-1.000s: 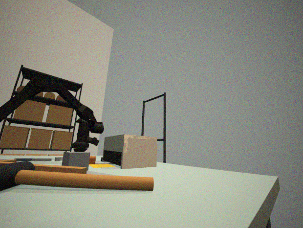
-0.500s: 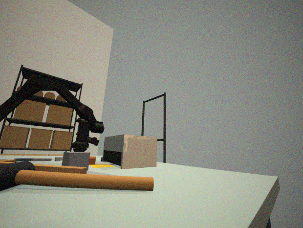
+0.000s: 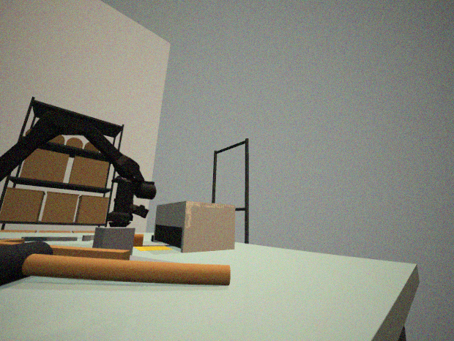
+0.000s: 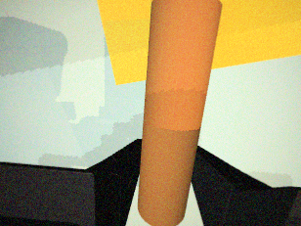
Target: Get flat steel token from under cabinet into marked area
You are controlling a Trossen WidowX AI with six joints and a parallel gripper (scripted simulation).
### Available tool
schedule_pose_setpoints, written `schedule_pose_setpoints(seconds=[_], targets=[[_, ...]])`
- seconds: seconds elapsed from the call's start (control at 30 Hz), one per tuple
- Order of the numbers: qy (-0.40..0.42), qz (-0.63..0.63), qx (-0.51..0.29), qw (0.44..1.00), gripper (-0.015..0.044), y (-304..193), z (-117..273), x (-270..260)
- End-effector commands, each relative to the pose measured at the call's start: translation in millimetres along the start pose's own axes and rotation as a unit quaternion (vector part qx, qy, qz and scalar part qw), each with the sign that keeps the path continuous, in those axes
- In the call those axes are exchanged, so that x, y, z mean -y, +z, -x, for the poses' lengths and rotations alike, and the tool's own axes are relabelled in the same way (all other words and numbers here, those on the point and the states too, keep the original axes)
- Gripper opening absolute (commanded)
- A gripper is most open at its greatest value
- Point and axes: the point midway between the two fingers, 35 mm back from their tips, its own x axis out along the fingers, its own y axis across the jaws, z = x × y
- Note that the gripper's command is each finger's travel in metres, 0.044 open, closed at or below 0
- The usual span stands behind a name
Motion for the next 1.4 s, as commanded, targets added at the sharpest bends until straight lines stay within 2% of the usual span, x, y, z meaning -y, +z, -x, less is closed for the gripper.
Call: schedule_pose_setpoints(seconds=[0.0, 1.37], targets=[[-0.006, 0.000, 0.002, 1.000, 0.0000, -2, -1, 3], [-0.005, 0.000, 0.001, 1.000, 0.0000, -48, -1, 1]])
